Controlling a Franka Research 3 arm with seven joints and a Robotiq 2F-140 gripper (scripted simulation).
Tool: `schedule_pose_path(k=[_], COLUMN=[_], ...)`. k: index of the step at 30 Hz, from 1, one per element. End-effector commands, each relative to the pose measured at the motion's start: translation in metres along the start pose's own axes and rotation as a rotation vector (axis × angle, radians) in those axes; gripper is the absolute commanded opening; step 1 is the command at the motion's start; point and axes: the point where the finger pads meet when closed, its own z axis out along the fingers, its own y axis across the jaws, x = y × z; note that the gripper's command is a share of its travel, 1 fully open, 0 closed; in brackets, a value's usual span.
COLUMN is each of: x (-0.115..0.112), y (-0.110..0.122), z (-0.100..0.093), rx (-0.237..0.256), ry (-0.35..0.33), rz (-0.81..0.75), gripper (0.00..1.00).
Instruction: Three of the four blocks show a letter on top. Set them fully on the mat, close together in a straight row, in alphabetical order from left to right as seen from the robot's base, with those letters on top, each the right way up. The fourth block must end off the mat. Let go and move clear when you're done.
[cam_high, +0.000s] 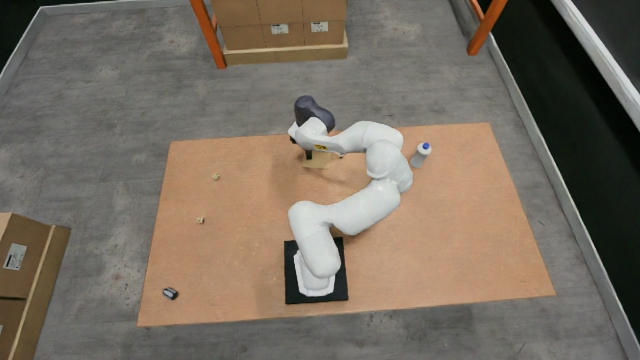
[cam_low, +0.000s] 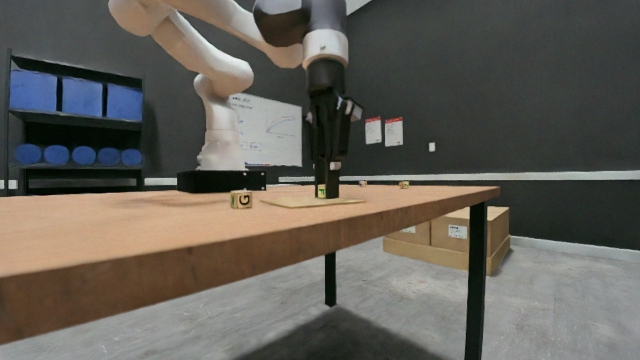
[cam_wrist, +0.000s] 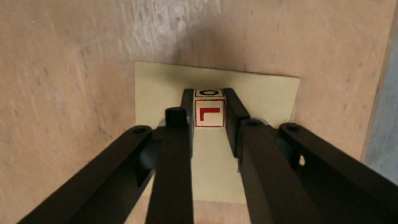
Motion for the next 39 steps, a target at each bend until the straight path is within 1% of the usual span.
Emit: schedule_pose_path(k=[1,11,12,16,17,22,23,25,26,39], x=[0.0009,0.0009,0.0009,0.0009,0.0009,0.0009,0.0009,0.0009,0.0009,0.0009], y=[0.0012,0.0012,0.0012,0.0012,0.0012,0.0012,0.0012,0.0012,0.0012,0.0012], z=[0.0003,0.0003,0.0003,0.0003,0.0003,0.0003,0.0003,0.0003,0.0003,-0.0006], rx=[-0.003,-0.003,-0.003,-0.003,-0.003,-0.003,-0.003,-0.003,-0.003,-0.003], ry=[0.002,0.002,0.002,0.002,0.002,0.002,0.002,0.002,0.002,0.002], rz=[0.005,0.005,0.005,0.005,0.005,0.005,0.005,0.005,0.005,0.005], gripper=[0.22,0.22,0.24,0.24,0.26,0.28,0.30,0.30,0.32,0.32])
